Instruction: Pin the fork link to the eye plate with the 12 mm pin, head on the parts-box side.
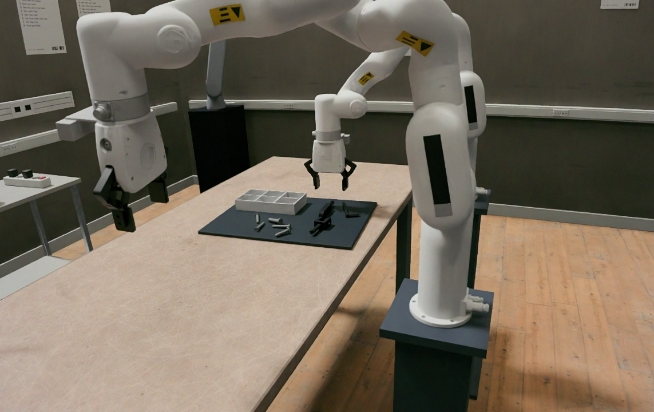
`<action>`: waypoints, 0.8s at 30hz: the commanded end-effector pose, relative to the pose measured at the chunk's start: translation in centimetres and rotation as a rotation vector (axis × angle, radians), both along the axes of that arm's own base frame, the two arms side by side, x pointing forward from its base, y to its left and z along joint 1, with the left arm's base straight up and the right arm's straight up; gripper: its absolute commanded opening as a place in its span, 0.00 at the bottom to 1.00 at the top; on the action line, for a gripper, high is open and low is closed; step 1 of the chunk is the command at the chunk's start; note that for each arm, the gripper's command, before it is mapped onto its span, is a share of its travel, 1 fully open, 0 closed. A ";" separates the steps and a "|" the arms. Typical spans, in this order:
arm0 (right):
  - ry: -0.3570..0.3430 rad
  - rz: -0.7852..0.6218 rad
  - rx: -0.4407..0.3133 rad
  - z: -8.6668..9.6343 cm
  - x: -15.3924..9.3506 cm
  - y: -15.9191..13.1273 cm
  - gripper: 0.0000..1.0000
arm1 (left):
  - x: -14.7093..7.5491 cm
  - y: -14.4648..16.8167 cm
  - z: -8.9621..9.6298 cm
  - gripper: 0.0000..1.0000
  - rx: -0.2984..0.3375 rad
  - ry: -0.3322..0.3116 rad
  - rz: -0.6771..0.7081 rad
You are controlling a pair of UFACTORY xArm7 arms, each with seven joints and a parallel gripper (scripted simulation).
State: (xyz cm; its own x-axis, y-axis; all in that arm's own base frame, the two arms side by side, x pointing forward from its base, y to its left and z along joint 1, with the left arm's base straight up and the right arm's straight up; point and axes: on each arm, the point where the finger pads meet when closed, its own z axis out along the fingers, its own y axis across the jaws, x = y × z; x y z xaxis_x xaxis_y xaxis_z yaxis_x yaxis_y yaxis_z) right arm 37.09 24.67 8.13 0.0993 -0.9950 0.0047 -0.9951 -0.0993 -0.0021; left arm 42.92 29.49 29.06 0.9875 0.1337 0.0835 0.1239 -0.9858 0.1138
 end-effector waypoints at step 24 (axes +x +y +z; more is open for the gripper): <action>-0.003 0.000 0.002 0.1 0.1 0.1 1.00 | -8.3 6.1 -0.4 1.00 0.013 0.032 0.301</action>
